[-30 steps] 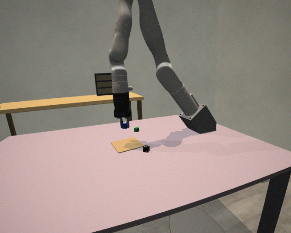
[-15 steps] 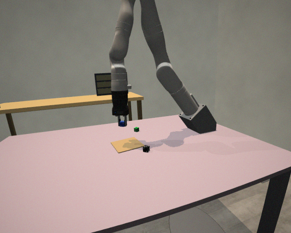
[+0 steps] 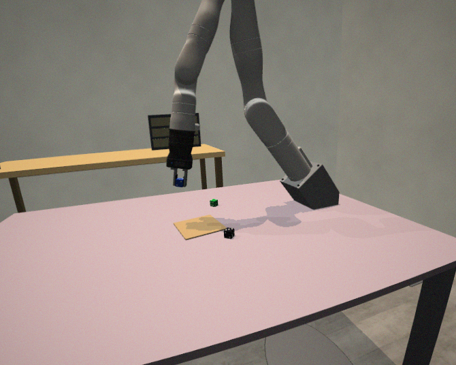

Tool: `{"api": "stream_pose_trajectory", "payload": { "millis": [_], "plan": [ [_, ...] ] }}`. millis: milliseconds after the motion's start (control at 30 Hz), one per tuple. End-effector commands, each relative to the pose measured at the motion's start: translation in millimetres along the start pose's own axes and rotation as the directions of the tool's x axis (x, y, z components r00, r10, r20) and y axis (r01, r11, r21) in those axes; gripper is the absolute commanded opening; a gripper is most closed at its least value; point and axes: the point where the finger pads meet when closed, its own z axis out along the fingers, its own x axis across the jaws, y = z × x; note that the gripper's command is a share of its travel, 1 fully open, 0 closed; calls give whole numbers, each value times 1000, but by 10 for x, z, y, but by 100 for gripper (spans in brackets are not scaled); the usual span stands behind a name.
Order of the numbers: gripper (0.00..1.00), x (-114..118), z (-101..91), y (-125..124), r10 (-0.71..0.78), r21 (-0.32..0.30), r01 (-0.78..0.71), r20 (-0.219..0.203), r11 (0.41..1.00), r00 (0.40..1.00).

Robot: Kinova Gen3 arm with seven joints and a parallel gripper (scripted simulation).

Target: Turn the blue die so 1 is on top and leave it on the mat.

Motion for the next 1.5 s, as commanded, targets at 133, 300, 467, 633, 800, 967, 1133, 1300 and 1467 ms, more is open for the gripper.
{"api": "stream_pose_trajectory", "payload": {
  "millis": [133,300,467,633,800,967,1133,1300,1467],
  "plan": [
    [49,-253,-292,86,-49,-66,55,93,996,994],
    [49,-426,-486,47,-60,-110,77,153,991,986],
    [49,-614,-718,-35,-56,-179,97,220,979,974],
    [49,-750,-887,-154,-31,-265,105,270,958,963],
    [49,-799,-937,-238,-7,-324,103,286,940,958],
    [49,-819,-913,-370,41,-428,90,287,899,957],
    [49,-756,-762,-458,88,-531,64,255,845,963],
    [49,-679,-625,-475,111,-590,43,222,807,969],
    [49,-492,-361,-439,136,-674,1,151,738,979]
  ]
}}
